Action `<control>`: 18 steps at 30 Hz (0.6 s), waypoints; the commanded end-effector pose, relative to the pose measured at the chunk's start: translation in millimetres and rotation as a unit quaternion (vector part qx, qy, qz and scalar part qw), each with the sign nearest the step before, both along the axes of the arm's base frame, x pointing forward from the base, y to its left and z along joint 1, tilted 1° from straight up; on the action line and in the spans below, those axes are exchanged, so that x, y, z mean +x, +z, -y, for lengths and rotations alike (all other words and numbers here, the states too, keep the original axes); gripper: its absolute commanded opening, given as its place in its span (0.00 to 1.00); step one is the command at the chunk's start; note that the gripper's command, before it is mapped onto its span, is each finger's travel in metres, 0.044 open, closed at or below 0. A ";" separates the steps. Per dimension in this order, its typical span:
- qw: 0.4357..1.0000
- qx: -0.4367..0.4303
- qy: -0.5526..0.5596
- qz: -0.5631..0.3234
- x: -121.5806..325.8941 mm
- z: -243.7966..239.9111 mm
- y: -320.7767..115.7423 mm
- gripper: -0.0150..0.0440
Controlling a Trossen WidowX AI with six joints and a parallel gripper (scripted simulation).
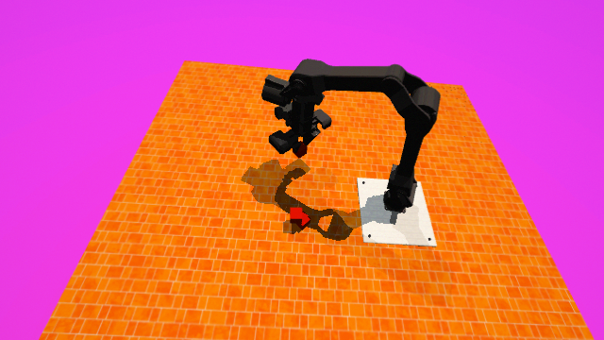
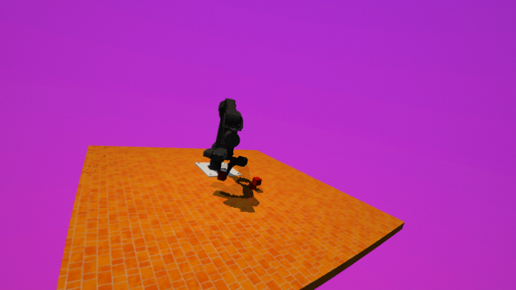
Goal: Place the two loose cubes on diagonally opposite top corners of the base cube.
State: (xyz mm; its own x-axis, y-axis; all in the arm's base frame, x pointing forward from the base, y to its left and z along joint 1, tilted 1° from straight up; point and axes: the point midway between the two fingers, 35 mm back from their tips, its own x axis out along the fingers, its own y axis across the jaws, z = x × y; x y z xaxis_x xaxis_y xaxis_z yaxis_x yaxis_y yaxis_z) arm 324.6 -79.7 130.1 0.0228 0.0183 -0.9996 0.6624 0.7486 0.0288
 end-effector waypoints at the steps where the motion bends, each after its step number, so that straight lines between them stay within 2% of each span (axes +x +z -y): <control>1: 1.000 -0.002 0.000 0.009 -2.1 -0.1 20.0 0.43; 11: 1.000 -0.002 0.001 0.009 -5.1 -1.1 34.0 0.43; 18: 0.999 -0.003 0.045 0.009 -5.0 -21.9 33.5 0.43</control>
State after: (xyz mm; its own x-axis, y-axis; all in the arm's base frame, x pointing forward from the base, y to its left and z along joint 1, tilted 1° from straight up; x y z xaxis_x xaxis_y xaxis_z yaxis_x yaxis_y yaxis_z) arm 320.9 -68.2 159.4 0.0295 0.0186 -0.9994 0.6298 0.7761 0.0330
